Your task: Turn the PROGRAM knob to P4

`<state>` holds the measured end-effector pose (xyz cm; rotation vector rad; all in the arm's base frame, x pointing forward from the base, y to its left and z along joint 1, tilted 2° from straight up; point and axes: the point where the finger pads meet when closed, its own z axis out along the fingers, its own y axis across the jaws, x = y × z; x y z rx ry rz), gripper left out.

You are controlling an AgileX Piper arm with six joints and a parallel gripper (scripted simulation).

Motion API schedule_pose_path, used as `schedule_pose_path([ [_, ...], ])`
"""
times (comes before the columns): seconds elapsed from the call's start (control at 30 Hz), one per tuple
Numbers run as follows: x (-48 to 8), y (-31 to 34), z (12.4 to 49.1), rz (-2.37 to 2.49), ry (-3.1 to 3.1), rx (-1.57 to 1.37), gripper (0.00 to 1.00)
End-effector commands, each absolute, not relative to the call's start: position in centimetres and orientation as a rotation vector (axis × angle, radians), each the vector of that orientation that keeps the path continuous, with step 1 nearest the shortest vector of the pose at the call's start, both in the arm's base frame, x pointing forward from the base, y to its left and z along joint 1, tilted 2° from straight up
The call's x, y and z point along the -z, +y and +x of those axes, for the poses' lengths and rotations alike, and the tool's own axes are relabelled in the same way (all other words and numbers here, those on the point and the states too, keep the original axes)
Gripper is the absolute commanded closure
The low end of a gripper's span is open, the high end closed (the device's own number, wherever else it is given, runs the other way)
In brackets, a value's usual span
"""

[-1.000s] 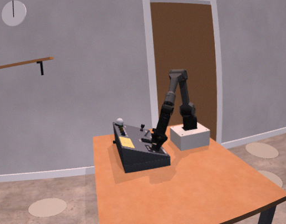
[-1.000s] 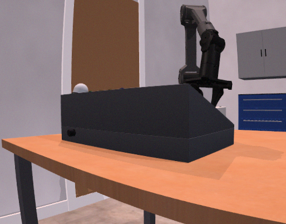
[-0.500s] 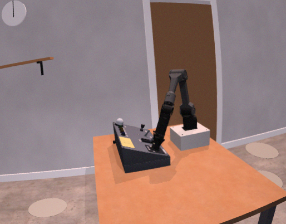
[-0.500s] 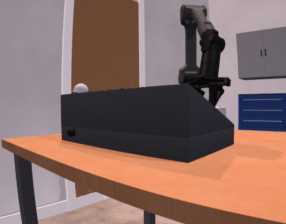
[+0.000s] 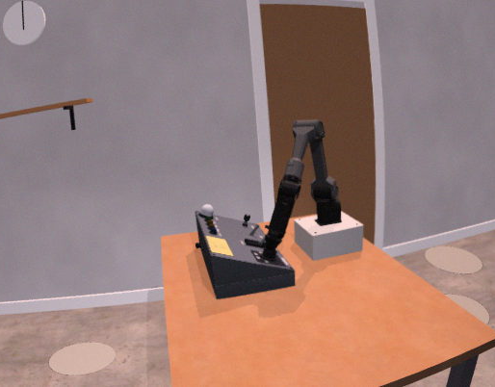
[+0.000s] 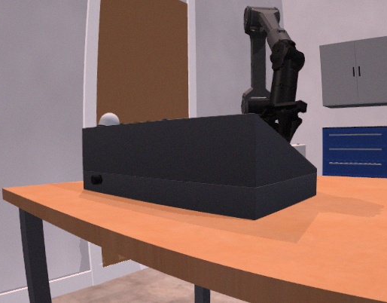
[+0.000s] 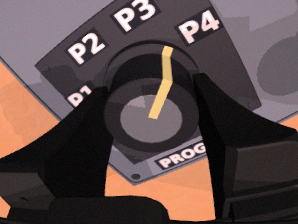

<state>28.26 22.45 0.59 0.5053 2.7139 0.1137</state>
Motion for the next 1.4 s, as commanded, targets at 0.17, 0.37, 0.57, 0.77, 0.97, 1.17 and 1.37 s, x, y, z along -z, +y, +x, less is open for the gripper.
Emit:
schedule_pose_path([
  [0.17,-0.6,22.48,28.27,0.68,2.68,-0.15,1.0],
  [0.37,-0.6,22.48,28.27,0.761,2.661,-0.166,1.0],
  [0.57,-0.6,22.48,28.27,0.854,2.636,-0.184,1.0],
  [0.77,-0.6,22.48,28.27,0.913,2.618,-0.195,1.0],
  [0.97,-0.6,22.48,28.27,0.935,2.611,-0.2,1.0],
  [1.17,-0.6,22.48,28.27,0.95,2.607,-0.202,1.0],
  [1.37,-0.6,22.48,28.27,0.952,2.606,-0.203,1.0],
])
